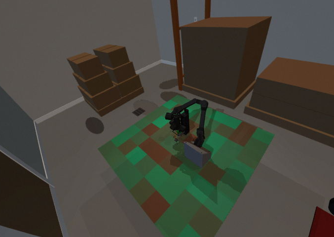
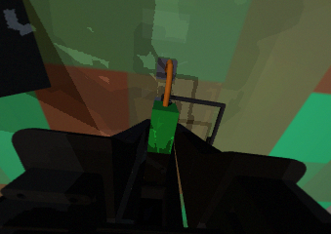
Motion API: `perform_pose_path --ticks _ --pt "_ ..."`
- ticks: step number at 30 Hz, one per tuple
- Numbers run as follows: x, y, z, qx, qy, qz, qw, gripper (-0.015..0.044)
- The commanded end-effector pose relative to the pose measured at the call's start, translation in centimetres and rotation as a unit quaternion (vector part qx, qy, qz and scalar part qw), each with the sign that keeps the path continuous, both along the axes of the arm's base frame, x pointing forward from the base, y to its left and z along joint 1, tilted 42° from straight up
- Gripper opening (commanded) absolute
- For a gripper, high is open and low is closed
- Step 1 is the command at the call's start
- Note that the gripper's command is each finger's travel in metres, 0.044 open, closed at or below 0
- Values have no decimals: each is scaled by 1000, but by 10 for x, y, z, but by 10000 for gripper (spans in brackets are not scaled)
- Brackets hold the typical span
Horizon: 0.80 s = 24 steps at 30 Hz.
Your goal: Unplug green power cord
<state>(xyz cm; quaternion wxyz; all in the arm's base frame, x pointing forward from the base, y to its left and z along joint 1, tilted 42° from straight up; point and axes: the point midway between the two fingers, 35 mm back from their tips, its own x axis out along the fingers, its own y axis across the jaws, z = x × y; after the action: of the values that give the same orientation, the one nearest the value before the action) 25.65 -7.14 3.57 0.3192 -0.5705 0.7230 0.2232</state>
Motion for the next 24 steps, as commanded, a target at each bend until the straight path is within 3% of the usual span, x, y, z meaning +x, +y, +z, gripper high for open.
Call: perform_pose_path --ticks 1,21,24 --pt "7 20 -13 24 -2 8 1000 0" --pt "12 47 -31 24 -2 9 1000 0" --pt "8 39 -28 21 -1 9 1000 79"
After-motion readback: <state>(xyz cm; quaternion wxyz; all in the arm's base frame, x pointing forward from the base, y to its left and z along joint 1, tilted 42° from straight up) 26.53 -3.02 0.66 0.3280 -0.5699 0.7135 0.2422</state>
